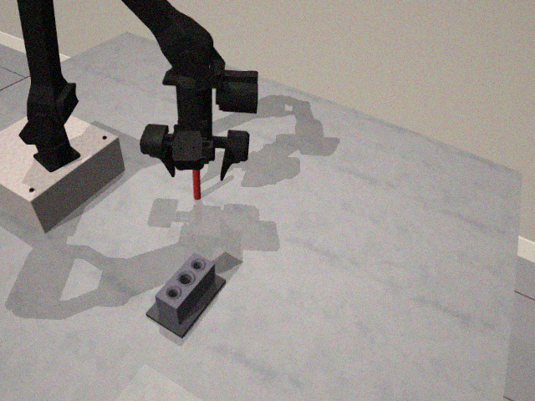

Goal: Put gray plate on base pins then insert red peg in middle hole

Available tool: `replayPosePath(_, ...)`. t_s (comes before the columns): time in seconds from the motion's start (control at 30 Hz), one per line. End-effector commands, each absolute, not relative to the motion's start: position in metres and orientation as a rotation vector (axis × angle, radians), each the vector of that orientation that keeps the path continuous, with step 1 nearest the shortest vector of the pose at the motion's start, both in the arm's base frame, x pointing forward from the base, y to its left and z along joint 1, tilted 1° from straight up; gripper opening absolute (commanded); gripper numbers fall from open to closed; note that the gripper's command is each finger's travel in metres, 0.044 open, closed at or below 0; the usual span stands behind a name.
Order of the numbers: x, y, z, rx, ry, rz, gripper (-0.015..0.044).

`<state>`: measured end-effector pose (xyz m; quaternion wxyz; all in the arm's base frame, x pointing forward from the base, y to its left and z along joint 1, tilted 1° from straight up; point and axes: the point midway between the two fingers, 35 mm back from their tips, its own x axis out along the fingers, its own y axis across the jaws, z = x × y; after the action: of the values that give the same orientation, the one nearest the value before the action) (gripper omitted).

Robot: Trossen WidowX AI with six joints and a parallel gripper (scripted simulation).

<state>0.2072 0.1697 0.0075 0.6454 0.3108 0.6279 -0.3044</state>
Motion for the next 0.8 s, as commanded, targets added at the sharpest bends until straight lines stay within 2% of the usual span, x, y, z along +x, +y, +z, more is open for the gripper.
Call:
replayPosePath(0.0, 0.2055, 0.1692, -0.0007, 0.71, 1.433, -0.699, 0.044)
replayPosePath(0.2, 0.205, 0.1687, -0.0078, 0.71, 1.433, -0.7, 0.044)
replayPosePath(0.7, 0.205, 0.1687, -0.0078, 0.71, 1.433, -0.7, 0.0046)
replayPosePath(0.77, 0.205, 0.1687, -0.0078, 0.71, 1.433, -0.7, 0.0033)
